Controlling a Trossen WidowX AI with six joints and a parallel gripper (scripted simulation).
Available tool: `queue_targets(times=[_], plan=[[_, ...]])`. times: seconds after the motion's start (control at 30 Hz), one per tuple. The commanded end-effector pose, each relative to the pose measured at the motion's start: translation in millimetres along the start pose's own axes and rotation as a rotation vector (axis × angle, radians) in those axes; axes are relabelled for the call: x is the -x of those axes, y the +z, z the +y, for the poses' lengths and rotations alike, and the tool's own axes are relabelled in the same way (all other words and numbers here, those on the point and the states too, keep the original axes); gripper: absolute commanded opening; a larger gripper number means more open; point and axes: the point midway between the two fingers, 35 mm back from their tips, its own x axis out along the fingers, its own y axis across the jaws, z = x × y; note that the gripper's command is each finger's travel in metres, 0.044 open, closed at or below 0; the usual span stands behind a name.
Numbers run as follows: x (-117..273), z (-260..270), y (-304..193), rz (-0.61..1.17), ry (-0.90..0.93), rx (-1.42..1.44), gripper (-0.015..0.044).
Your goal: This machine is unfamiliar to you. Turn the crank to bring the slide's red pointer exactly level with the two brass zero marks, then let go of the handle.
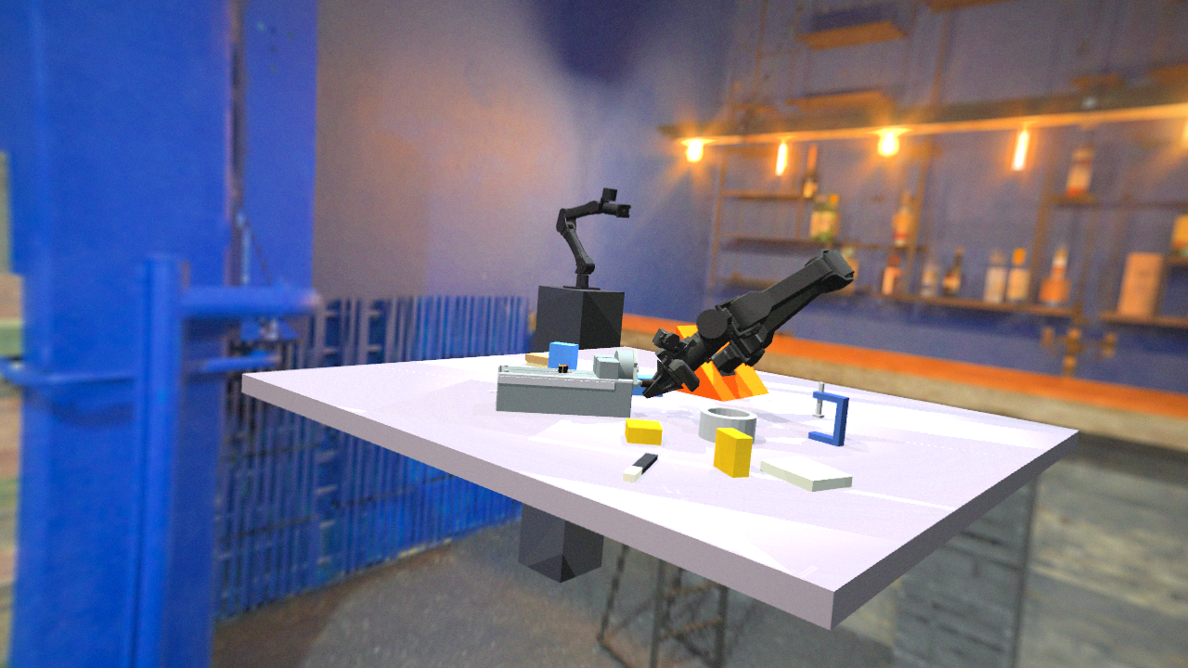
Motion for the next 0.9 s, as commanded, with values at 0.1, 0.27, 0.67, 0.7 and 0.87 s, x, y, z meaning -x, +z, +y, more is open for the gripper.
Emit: queue_targets(times=[0.1, 0.27, 0.67, 0.7, 0.87], plan=[[4.9, 7.8, 4.4, -0.007, 0.020, 0.000, 0.0000], [5.7, 8.4, 5.2, -0.007, 0.020, 0.000, 0.0000], [7.7, 9.7, 7.0, -0.007, 0.020, 0.000, 0.0000], [7.8, 9.7, 7.1, -0.007, 0.020, 0.000, 0.0000], [8.5, 10.1, 7.8, -0.007, 0.020, 0.000, 0.0000]])
